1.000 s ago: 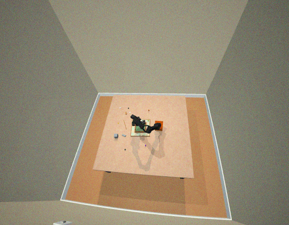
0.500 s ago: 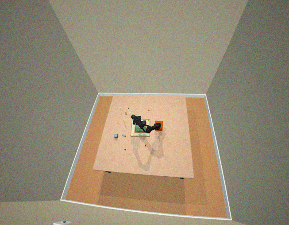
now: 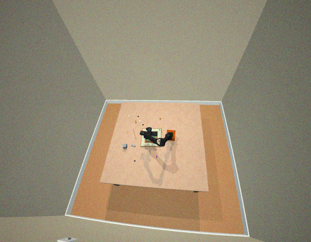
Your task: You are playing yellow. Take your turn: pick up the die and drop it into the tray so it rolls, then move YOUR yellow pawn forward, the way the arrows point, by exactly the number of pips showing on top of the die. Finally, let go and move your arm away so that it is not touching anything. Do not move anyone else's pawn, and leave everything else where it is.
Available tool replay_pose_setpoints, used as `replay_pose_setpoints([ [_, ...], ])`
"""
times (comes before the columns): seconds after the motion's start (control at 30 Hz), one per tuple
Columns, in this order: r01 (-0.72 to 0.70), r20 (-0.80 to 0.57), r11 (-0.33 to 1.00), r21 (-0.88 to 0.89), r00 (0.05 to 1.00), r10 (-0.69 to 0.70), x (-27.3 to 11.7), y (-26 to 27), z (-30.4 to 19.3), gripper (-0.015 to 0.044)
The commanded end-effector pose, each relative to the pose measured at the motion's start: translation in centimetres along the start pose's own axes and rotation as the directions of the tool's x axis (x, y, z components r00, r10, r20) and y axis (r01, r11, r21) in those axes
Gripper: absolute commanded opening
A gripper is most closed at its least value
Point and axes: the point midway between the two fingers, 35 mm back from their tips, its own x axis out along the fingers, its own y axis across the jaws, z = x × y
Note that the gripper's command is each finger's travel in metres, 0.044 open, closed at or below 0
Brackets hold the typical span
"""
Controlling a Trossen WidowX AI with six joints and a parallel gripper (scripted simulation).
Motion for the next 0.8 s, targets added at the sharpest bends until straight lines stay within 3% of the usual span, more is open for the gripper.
replay_pose_setpoints([
  [0.0,-0.031,0.129,0.999,0.017,0.991,0.029,0.1,-0.1,0.0,0.0000],
  [0.2,-0.103,0.284,0.994,0.029,0.955,0.090,0.0,0.0,-0.1,0.0000],
  [0.33,-0.105,0.288,0.994,0.029,0.953,0.093,-0.9,0.1,0.0,0.0000],
  [0.47,-0.106,0.289,0.994,0.029,0.953,0.093,-5.2,0.6,0.0,0.0000],
  [0.77,-0.106,0.289,0.994,0.029,0.953,0.093,-5.3,0.4,0.0,0.0000],
])
